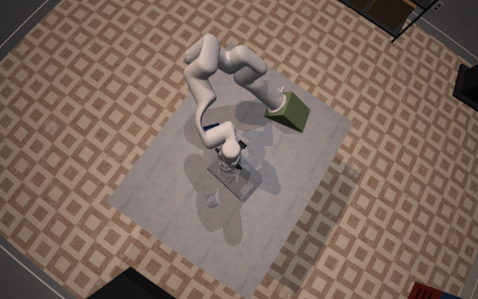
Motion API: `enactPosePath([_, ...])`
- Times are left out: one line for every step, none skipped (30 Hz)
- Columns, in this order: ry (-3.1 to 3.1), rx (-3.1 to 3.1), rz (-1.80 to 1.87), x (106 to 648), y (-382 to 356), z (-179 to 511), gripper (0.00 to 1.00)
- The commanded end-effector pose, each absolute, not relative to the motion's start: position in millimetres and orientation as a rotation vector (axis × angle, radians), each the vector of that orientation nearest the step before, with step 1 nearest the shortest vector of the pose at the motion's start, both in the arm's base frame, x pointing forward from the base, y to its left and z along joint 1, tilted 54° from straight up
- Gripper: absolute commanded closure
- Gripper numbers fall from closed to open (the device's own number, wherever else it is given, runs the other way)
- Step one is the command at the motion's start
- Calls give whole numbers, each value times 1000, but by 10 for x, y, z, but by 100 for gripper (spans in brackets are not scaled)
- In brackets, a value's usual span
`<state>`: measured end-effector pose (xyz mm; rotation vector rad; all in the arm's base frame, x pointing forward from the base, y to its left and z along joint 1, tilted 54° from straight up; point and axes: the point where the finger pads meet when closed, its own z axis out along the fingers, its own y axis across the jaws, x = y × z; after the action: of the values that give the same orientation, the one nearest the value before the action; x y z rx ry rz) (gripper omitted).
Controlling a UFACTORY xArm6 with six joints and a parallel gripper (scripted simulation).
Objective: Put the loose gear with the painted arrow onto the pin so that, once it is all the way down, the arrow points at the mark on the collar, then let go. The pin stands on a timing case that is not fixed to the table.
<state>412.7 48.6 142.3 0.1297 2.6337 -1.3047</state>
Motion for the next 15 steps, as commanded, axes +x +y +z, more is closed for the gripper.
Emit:
enactPosePath([2632,129,-1301,4136,494,1427,100])
enactPosePath([2632,129,-1301,4138,489,1423,100])
enactPosePath([2632,129,-1301,4140,482,1417,100])
enactPosePath([2632,129,-1301,4143,473,1410,100])
enactPosePath([2632,129,-1301,4146,462,1401,100])
enactPosePath([2632,129,-1301,4150,450,1391,100])
enactPosePath([2632,129,-1301,4154,436,1380,100])
enactPosePath([2632,129,-1301,4158,423,1368,100])
enactPosePath([2632,129,-1301,4162,410,1357,100])
enactPosePath([2632,129,-1301,4166,397,1347,100])
enactPosePath([2632,129,-1301,4170,386,1338,100])
enactPosePath([2632,129,-1301,4172,377,1330,100])
enactPosePath([2632,129,-1301,4172,377,1330,100])
enactPosePath([2632,129,-1301,4172,377,1330,100])
enactPosePath([2632,129,-1301,4175,370,1324,100])
